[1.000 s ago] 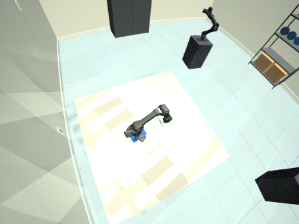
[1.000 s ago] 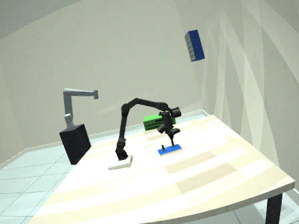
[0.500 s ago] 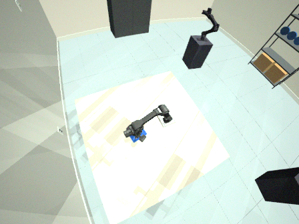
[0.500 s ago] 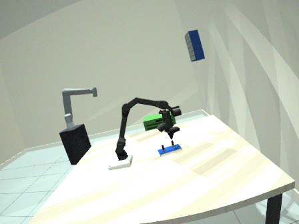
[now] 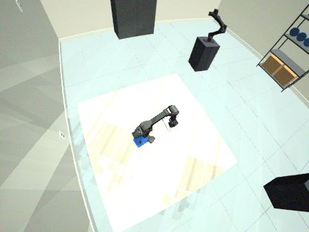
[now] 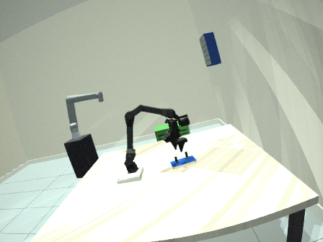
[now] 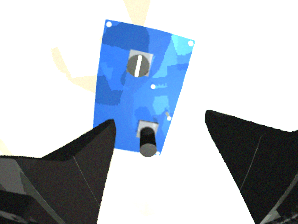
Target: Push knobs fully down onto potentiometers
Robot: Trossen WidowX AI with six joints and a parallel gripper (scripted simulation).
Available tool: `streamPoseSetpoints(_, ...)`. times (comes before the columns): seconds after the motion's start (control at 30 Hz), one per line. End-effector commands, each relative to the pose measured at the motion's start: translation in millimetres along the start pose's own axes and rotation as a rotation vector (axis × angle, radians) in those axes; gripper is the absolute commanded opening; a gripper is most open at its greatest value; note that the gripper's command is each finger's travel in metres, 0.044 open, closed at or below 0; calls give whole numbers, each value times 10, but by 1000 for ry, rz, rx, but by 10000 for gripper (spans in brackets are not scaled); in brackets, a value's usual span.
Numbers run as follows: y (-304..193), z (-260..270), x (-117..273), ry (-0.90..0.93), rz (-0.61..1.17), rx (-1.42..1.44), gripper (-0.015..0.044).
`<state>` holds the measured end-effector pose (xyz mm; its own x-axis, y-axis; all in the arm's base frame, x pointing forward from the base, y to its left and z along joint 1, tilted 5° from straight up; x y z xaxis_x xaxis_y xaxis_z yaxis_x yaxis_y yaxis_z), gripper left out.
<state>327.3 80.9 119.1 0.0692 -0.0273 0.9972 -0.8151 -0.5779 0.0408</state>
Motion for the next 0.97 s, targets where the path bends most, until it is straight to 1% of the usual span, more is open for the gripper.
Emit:
streamPoseSetpoints(0.0,477,-116,146,7,11,6,440)
streamPoseSetpoints(0.17,1085,-302,134,7,7,5,440)
streamPoseSetpoints(0.23,1242,-353,106,8,5,1,440)
streamPoseSetpoints(0.93,1262,-359,102,8,5,0,440)
Point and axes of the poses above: the point midway between the two fingers, 35 mm back from their tips, its own x axis back along the fingers, its own z axis across the jaws, y = z × x, the point moved 4 cm from there along x, back along the fingers, and after that the axes turned 1 degree about -x, right-handed, at the moved point
